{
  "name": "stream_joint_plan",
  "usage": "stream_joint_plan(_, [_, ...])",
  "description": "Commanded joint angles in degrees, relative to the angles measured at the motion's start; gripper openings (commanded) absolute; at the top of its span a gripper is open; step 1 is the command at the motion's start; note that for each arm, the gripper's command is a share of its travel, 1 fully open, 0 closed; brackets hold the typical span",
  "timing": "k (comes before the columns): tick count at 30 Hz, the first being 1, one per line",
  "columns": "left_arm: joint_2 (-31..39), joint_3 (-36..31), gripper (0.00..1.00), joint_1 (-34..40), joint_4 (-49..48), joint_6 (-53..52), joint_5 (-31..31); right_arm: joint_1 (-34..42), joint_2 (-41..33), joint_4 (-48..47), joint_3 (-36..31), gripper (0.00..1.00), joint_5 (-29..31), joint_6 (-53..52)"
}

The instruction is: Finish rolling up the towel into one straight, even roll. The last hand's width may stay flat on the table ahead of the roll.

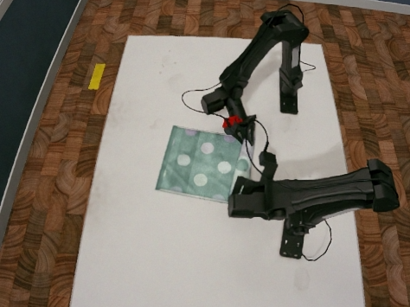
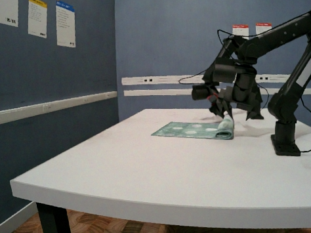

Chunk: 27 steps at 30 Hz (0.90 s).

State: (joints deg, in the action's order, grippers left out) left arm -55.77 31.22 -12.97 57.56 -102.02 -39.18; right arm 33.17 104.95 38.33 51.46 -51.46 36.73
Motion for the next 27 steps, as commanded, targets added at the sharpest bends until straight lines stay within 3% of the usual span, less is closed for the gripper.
stream_joint_plan(1, [2.3, -1.6, 0.98, -0.5, -4.1, 1.1, -3.2, -0.6, 1.6, 5.5, 2.8, 0.26, -3.7, 2.5])
stream_joint_plan(6, [2.1, -1.7, 0.98, -0.3, -4.7, 1.4, -3.2, -0.7, 2.3, 6.5, 3.4, 0.26, -3.9, 3.5])
stream_joint_plan(15, [-8.0, 2.9, 0.98, -1.2, -5.0, -6.4, -4.1, -0.7, 4.3, 4.4, 2.7, 0.26, -3.9, 3.9])
stream_joint_plan(27, [-11.0, -4.8, 0.98, -1.3, -15.3, -6.7, -4.1, -0.7, 4.3, 4.4, 2.7, 0.26, -3.9, 4.0])
